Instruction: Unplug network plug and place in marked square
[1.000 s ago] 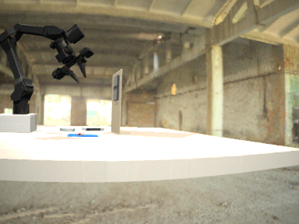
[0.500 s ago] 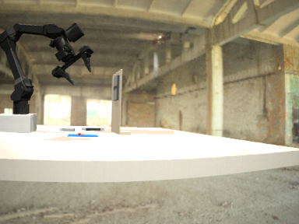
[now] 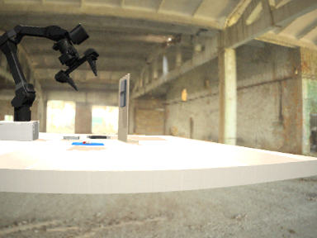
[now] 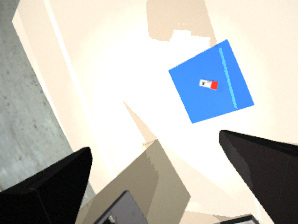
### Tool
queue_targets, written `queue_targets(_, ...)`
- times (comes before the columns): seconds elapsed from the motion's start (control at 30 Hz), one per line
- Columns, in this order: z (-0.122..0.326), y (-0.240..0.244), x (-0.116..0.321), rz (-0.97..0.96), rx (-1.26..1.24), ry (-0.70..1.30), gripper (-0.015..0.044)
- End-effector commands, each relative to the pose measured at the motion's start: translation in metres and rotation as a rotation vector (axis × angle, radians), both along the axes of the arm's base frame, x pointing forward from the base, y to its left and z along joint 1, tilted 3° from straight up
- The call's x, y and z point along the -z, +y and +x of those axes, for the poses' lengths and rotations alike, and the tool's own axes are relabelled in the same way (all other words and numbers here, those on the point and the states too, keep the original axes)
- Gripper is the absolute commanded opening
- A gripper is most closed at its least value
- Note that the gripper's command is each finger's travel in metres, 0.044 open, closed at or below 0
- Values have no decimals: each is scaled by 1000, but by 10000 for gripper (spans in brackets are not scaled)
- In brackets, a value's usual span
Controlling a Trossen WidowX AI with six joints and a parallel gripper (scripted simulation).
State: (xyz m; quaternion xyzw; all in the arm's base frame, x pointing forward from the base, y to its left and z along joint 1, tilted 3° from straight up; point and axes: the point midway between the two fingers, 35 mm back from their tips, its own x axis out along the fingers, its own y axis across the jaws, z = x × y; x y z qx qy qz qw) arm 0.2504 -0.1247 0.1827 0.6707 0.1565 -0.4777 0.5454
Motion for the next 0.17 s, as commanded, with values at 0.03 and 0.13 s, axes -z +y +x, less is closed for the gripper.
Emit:
queue_targets(0.03,-1,0,-1,1,7,-2,440)
queue_targets(0.13,-1,0,-1,1,7,-2,440)
